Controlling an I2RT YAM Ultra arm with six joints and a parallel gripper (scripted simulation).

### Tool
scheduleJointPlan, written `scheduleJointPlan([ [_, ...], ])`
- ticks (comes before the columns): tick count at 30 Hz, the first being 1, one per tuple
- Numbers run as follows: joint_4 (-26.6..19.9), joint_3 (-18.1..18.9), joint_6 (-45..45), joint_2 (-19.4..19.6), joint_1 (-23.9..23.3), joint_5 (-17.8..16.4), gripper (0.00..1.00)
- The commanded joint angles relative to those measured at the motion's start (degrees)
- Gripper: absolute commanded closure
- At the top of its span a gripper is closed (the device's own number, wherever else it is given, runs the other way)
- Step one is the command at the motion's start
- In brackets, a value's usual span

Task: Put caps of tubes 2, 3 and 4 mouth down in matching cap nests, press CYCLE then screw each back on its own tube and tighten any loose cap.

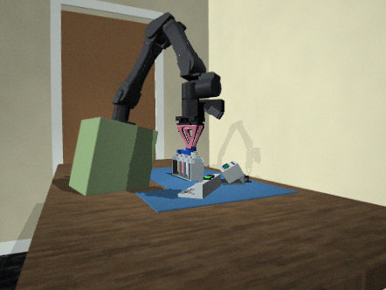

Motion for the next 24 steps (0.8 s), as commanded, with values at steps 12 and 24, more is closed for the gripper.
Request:
scheduleJointPlan([
  [12,2.53,-7.9,-24.8,-7.52,8.23,0.47,1.0],
  [24,4.61,-14.22,-50.06,-13.87,19.91,1.63,1.0],
])
